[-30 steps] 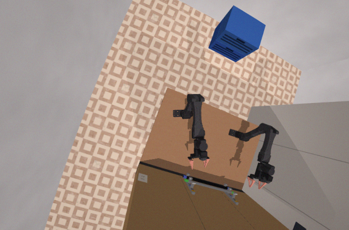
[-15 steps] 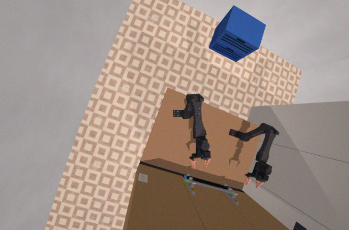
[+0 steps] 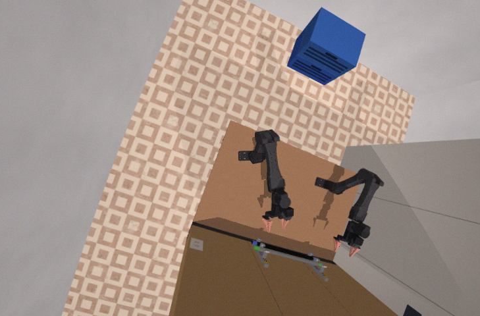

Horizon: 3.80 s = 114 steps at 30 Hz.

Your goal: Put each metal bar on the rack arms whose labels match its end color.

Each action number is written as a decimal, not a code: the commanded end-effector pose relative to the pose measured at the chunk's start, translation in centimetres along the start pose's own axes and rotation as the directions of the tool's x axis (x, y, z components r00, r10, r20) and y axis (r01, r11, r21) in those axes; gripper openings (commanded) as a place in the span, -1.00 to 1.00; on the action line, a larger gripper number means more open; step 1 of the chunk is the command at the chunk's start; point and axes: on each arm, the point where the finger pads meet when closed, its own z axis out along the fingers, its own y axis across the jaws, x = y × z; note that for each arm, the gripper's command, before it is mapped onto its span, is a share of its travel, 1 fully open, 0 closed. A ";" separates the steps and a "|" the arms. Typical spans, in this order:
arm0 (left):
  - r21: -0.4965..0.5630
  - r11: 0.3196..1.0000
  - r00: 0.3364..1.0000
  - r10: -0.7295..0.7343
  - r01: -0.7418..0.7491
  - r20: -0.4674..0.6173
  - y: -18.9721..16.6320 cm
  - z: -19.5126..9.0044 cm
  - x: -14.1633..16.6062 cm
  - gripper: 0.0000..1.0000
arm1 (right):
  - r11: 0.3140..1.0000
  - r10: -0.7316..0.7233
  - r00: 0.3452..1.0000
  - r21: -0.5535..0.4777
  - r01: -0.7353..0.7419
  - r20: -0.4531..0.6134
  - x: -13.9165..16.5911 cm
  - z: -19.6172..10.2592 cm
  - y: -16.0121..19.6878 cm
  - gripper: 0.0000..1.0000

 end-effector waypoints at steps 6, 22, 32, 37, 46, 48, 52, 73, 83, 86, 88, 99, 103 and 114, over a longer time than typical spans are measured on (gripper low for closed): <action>-0.023 0.994 0.993 0.106 -0.105 0.048 -0.5 -0.7 -0.8 1.00 | 0.994 -0.107 0.994 0.032 0.108 -0.030 1.1 0.6 0.7 1.00; -0.029 0.953 0.952 0.303 -0.302 0.050 -2.3 -0.9 0.6 1.00 | 0.951 -0.299 0.951 0.062 0.304 -0.079 2.4 1.3 2.5 1.00; -0.032 0.908 0.907 0.419 -0.417 0.051 -3.4 -1.0 1.4 1.00 | 0.905 -0.410 0.905 0.076 0.419 -0.111 3.2 1.7 3.5 1.00; -0.034 0.877 0.876 0.480 -0.479 0.051 -4.0 -1.1 1.8 1.00 | 0.873 -0.469 0.874 0.081 0.481 -0.129 3.7 2.0 4.1 1.00; -0.036 0.827 0.825 0.562 -0.561 0.051 -4.9 -1.2 2.5 1.00 | 0.822 -0.547 0.823 0.087 0.563 -0.156 4.3 2.3 4.9 1.00; -0.037 0.811 0.810 0.585 -0.583 0.051 -5.1 -1.2 2.7 1.00 | 0.806 -0.568 0.807 0.089 0.585 -0.163 4.5 2.4 5.2 1.00; -0.038 0.778 0.776 0.628 -0.627 0.051 -5.6 -1.3 3.0 1.00 | 0.772 -0.609 0.773 0.090 0.629 -0.178 4.8 2.6 5.6 1.00; -0.045 0.604 0.602 0.797 -0.796 0.050 -7.8 -1.5 4.6 1.00 | 0.596 -0.764 0.597 0.088 0.798 -0.246 6.4 3.4 7.7 1.00; -0.048 0.507 0.505 0.862 -0.861 0.048 -8.9 -1.7 5.4 1.00 | 0.499 -0.821 0.500 0.081 0.863 -0.277 7.2 3.8 8.8 1.00; -0.049 0.473 0.471 0.881 -0.880 0.048 -9.3 -1.7 5.7 1.00 | 0.465 -0.837 0.466 0.078 0.882 -0.287 7.5 4.0 9.1 1.00; -0.049 0.450 0.448 0.893 -0.892 0.048 -9.5 -1.7 5.9 1.00 | 0.442 -0.847 0.443 0.075 0.894 -0.294 7.7 4.1 9.3 1.00; -0.052 0.349 0.347 0.937 -0.936 0.046 -10.6 -1.9 6.7 1.00 | 0.341 -0.883 0.343 0.063 0.938 -0.321 8.5 4.5 10.4 1.00; -0.053 0.303 0.300 0.953 -0.952 0.045 -11.1 -1.9 7.1 1.00 | 0.295 -0.895 0.297 0.057 0.954 -0.333 8.8 4.7 10.9 1.00; -0.054 0.268 0.265 0.963 -0.962 0.045 -11.5 -2.0 7.3 1.00 | 0.261 -0.903 0.262 0.052 0.964 -0.341 9.1 4.8 11.2 1.00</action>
